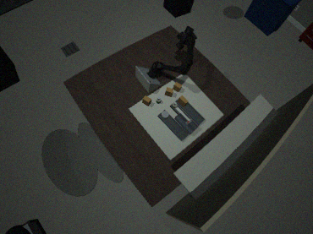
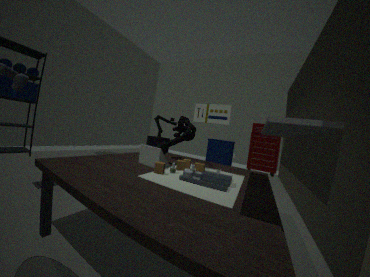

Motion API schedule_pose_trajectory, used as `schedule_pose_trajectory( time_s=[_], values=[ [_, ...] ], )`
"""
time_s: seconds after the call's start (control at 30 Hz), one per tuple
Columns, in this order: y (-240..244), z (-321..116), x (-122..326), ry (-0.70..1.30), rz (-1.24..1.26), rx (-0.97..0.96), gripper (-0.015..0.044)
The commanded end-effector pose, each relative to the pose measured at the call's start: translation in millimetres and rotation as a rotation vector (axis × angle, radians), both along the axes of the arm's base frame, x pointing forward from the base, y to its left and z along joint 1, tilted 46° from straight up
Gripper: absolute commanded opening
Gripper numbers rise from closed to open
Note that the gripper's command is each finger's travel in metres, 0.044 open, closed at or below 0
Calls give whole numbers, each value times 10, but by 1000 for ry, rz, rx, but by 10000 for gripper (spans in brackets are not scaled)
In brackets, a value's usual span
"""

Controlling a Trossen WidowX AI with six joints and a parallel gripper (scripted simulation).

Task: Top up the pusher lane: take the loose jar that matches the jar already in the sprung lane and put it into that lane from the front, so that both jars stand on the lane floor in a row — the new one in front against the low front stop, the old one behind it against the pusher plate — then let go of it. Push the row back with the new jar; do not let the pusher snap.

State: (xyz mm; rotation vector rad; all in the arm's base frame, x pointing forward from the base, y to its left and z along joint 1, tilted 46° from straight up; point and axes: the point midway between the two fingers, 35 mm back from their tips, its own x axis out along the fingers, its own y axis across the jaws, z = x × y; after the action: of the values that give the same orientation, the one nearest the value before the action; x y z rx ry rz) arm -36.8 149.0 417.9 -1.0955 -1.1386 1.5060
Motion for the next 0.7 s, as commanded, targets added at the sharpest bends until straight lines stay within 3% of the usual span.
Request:
schedule_pose_trajectory(
  time_s=[0.0,0.37,0.67],
  values=[
    [2,-2,-2,-2,-2,-1,426],
    [314,-224,47,-93,-265,-120,440],
    [721,-537,425,-96,-543,-285,440]
  ],
)
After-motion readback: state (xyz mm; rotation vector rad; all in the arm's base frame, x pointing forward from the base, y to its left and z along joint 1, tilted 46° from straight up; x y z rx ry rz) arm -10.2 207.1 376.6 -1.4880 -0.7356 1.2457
